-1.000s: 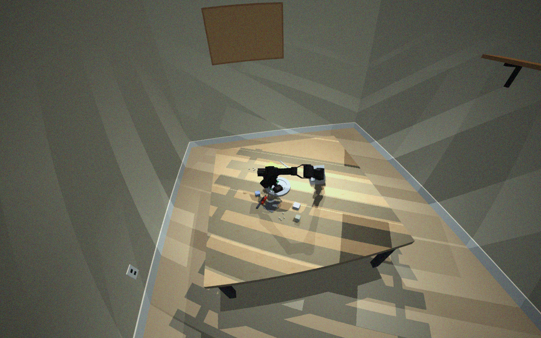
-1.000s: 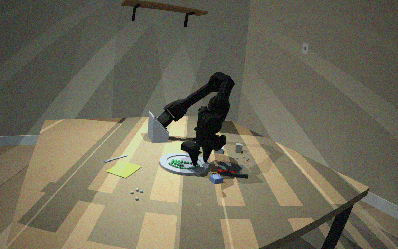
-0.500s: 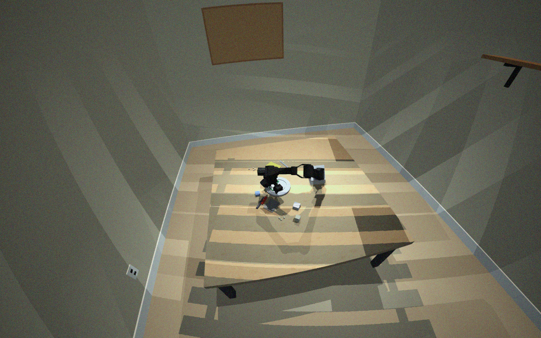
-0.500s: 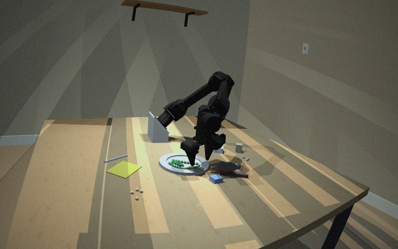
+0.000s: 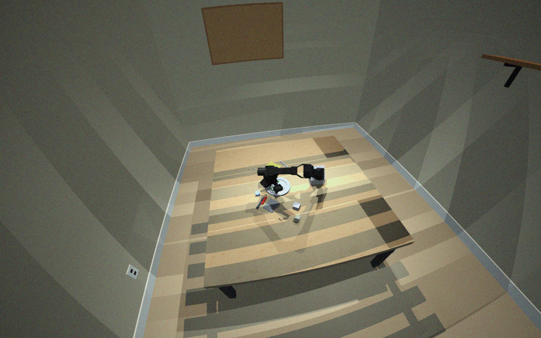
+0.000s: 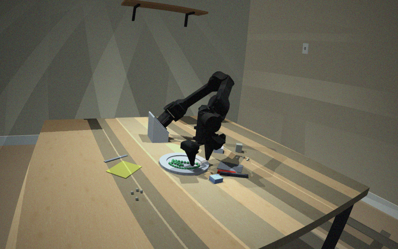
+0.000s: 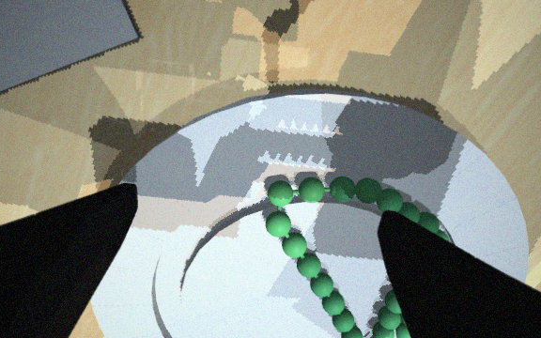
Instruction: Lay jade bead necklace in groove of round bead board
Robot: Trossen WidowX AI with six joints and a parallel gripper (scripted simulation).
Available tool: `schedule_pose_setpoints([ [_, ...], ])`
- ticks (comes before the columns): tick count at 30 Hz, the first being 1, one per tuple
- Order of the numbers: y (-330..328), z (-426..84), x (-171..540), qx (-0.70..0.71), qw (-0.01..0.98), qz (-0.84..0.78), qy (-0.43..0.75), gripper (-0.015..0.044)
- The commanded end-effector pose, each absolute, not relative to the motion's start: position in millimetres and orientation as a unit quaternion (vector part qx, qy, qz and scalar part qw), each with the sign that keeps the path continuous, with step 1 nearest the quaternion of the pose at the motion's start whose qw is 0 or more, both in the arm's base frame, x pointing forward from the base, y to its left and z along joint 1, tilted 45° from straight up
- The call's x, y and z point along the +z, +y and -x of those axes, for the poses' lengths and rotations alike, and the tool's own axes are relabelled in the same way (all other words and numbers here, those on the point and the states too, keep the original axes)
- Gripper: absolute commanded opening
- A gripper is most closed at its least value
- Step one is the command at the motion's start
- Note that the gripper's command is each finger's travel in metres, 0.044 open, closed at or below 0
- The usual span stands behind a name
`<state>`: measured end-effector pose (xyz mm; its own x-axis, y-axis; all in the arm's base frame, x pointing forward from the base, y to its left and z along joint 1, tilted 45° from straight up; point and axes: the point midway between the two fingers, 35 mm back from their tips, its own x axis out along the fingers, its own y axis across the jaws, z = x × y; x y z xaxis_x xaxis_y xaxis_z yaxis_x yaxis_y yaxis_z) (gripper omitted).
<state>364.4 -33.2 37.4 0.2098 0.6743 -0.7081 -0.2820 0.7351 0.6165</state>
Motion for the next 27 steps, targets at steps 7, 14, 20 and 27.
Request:
schedule_pose_setpoints([
  [7, -51.0, -355.3, 41.2, 0.404, 0.776, -0.047, 0.482, 0.0282],
  [14, -67.7, -345.3, 44.6, 0.480, 0.773, 0.085, 0.406, 0.0120],
  [20, -66.9, -345.6, 43.7, 0.480, 0.773, 0.085, 0.406, 0.0120],
  [27, -62.5, -349.9, 39.7, 0.476, 0.776, 0.090, 0.403, 0.0120],
])
